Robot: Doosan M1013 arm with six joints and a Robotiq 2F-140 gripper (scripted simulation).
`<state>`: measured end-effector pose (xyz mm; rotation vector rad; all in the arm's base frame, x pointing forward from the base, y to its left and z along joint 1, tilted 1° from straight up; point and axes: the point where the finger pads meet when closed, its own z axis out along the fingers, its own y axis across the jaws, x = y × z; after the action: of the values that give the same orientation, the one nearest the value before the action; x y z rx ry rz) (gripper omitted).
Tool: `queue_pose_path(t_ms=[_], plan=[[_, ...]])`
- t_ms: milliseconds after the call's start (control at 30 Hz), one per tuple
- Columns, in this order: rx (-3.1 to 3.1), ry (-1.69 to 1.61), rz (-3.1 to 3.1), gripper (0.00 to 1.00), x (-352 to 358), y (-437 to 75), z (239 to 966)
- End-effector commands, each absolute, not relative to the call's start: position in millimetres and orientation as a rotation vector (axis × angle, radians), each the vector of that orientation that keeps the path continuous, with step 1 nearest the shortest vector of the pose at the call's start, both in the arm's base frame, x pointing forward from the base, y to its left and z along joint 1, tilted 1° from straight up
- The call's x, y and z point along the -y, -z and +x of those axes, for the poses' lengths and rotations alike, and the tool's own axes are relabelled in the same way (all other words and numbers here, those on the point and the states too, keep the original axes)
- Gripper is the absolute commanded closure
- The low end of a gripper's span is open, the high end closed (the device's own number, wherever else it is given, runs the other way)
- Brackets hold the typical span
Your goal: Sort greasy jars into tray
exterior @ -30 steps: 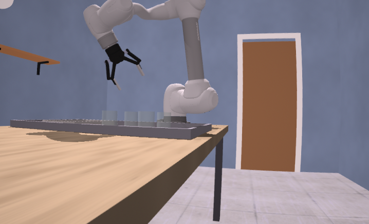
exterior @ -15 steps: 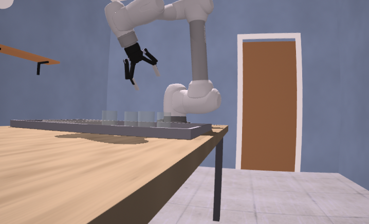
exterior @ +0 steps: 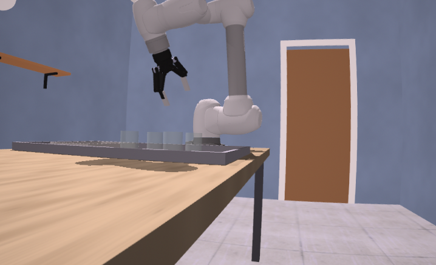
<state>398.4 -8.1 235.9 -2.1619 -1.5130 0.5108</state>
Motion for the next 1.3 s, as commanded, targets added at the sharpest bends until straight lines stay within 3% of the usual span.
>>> queue_pose_path(t_ms=[0,1267], plan=[[1.580,-0.502,-2.131,0.00,9.1,-235.9,405.0],[2.117,-0.423,-1.729,0.00,-0.4,-232.9,430.8]])
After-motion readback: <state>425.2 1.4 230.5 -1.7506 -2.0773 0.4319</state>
